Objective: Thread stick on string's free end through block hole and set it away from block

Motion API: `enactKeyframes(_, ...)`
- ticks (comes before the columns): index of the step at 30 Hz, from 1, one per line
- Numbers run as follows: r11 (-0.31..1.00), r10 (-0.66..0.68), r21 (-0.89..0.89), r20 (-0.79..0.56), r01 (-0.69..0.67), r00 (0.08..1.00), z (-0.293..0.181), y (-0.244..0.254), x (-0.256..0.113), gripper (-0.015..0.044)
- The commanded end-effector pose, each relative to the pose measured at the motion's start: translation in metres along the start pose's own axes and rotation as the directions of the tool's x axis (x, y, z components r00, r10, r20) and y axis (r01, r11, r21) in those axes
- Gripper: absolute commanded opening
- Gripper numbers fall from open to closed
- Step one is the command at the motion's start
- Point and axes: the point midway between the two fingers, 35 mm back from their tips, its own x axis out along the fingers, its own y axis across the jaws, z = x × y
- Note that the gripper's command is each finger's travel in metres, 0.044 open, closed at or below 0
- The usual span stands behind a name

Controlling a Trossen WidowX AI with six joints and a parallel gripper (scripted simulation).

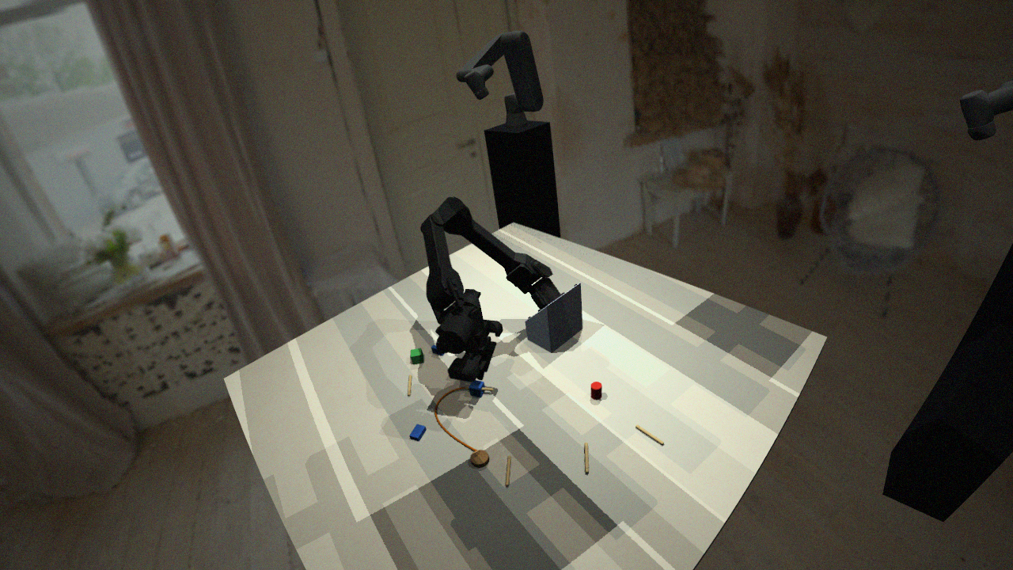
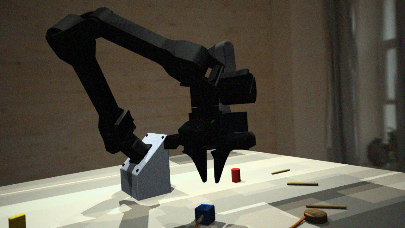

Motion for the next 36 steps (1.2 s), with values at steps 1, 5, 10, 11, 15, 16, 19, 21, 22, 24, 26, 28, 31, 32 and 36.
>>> enactKeyframes(1,1.000,-0.009,-0.010,0.004,0.009,1.000,-0.001,-0.002,0.009,0.0123)
enactKeyframes(5,1.000,-0.009,-0.010,0.004,0.009,1.000,-0.001,-0.002,0.016,0.0123)
enactKeyframes(10,1.000,-0.009,-0.010,0.005,0.009,1.000,-0.001,-0.002,0.024,0.0123)
enactKeyframes(11,1.000,-0.009,-0.010,0.005,0.009,1.000,-0.001,-0.002,0.026,0.0123)
enactKeyframes(15,1.000,-0.009,-0.010,0.005,0.009,1.000,-0.001,-0.002,0.033,0.0123)
enactKeyframes(16,1.000,-0.009,-0.010,0.006,0.009,1.000,-0.001,-0.002,0.034,0.0123)
enactKeyframes(19,1.000,-0.010,-0.010,0.006,0.010,1.000,-0.001,-0.003,0.039,0.0123)
enactKeyframes(21,1.000,-0.010,-0.010,0.007,0.010,1.000,0.000,-0.003,0.043,0.0123)
enactKeyframes(22,1.000,-0.010,-0.010,0.007,0.010,1.000,0.000,-0.003,0.044,0.0123)
enactKeyframes(24,1.000,-0.010,-0.010,0.007,0.010,1.000,0.000,-0.004,0.047,0.0123)
enactKeyframes(26,1.000,-0.011,-0.009,0.008,0.011,1.000,0.000,-0.004,0.051,0.0123)
enactKeyframes(28,1.000,-0.011,-0.009,0.008,0.011,1.000,0.000,-0.004,0.054,0.0123)
enactKeyframes(31,1.000,-0.012,-0.009,0.009,0.012,1.000,0.000,-0.005,0.059,0.0123)
enactKeyframes(32,1.000,-0.012,-0.009,0.009,0.012,1.000,0.000,-0.006,0.060,0.0123)
enactKeyframes(36,1.000,-0.012,-0.009,0.009,0.012,1.000,0.000,-0.006,0.061,0.0123)
